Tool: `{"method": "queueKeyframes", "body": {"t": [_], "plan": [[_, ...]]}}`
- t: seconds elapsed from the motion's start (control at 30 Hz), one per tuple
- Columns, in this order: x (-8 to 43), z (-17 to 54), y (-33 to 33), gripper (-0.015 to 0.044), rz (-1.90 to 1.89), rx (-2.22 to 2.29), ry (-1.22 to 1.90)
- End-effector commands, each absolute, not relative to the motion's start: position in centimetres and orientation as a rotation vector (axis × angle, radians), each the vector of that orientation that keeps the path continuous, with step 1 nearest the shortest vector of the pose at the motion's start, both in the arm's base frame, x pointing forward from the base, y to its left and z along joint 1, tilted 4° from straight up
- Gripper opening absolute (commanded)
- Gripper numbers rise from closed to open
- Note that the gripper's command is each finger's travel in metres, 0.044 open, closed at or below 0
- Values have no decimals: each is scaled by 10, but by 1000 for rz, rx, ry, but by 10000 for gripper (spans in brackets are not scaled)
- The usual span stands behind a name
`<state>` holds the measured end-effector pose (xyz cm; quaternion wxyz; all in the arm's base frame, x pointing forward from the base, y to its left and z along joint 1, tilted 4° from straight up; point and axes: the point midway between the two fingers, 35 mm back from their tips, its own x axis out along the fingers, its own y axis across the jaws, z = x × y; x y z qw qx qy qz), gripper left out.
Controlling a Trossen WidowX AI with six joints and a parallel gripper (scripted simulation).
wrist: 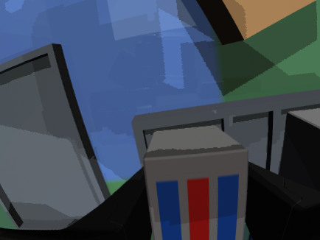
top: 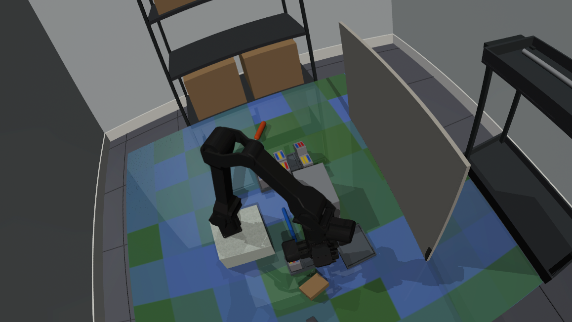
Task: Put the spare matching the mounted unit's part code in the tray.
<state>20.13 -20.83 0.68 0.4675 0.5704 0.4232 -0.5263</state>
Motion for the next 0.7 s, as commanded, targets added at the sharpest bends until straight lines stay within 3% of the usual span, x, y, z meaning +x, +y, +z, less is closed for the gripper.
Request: {"method": "queueKeyframes", "body": {"t": [0.0, 0.13, 0.3, 0.67], "plan": [[201, 7, -208, 149, -1291, 1399, 1038], [201, 7, -208, 122, -1291, 1399, 1038], [201, 7, -208, 0, -1291, 1399, 1038], [201, 24, -210, 0, -1291, 1401, 1037]]}}
